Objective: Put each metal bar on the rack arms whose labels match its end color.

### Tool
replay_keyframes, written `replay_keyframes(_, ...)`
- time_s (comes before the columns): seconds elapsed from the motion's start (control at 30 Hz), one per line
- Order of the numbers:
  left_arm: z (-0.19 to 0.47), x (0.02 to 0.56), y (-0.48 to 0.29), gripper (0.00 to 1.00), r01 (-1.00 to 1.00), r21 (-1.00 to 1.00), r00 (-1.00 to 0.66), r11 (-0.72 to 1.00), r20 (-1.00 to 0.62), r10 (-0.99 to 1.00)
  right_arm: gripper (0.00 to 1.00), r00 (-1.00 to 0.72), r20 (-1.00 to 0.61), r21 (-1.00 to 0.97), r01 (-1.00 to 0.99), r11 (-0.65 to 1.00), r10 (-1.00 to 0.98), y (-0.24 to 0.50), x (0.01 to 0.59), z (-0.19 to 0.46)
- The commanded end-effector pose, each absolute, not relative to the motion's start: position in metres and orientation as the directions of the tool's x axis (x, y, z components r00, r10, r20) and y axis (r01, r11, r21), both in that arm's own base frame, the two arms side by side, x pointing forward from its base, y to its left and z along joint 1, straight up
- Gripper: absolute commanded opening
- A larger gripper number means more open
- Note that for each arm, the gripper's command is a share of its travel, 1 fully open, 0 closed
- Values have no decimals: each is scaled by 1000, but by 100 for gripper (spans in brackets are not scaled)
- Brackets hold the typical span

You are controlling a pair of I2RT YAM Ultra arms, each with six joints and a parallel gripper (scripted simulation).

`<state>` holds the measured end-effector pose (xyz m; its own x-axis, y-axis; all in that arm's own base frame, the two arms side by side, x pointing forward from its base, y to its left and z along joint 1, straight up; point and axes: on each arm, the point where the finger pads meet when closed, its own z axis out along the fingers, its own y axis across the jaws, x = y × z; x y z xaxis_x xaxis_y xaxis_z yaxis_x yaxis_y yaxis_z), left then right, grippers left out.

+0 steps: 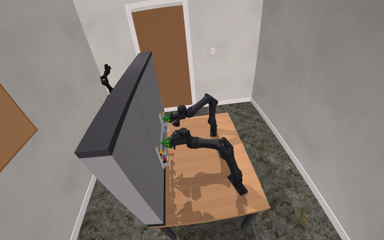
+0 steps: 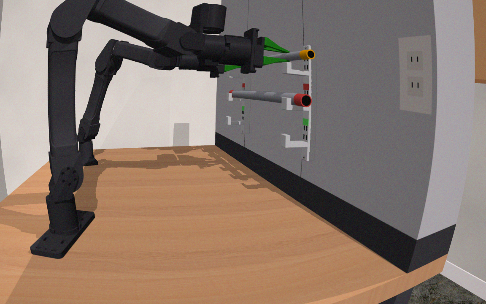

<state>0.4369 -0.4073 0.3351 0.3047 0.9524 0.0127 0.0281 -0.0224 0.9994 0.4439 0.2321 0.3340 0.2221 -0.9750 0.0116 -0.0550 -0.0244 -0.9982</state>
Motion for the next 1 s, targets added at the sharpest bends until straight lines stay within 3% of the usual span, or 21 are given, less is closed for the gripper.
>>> replay_keyframes(0.0,356,439,-408,0,-4,1000,315,0,2,949,0,229,-1,-1000,0,1,-973,233,446,364)
replay_keyframes(0.97,353,439,-408,0,-4,1000,315,0,2,949,0,230,-1,-1000,0,1,-973,233,446,362)
